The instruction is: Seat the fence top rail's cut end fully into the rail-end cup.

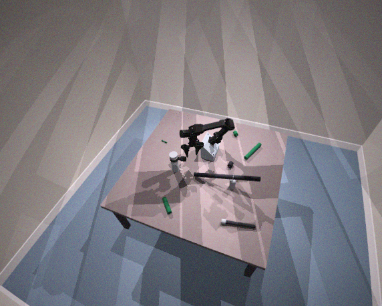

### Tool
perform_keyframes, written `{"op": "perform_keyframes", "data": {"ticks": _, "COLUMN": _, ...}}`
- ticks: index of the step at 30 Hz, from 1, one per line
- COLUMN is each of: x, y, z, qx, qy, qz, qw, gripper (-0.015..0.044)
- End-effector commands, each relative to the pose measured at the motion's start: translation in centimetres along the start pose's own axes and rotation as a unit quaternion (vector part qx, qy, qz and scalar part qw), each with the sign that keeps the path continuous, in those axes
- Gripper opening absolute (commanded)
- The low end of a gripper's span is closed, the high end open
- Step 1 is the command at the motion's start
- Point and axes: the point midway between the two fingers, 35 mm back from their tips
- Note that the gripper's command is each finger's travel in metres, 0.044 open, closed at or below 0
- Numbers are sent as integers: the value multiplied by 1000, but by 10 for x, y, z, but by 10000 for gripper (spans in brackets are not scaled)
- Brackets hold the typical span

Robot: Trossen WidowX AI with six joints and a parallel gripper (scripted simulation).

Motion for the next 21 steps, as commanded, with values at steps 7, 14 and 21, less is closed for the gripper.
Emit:
{"op": "perform_keyframes", "data": {"ticks": 7, "x": -79, "y": -5, "z": -27, "qx": 8, "qy": -366, "qz": -20, "qw": 930, "gripper": 440}}
{"op": "perform_keyframes", "data": {"ticks": 14, "x": -79, "y": -5, "z": -27, "qx": 8, "qy": -366, "qz": -20, "qw": 930, "gripper": 440}}
{"op": "perform_keyframes", "data": {"ticks": 21, "x": -79, "y": -5, "z": -27, "qx": 8, "qy": -366, "qz": -20, "qw": 930, "gripper": 440}}
Point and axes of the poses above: the point midway between the two fingers, 35 mm back from their tips, its own y axis out along the fingers, its own z axis across the jaws, x = y × z, and after that the axes turned 14 degrees about y, right-handed
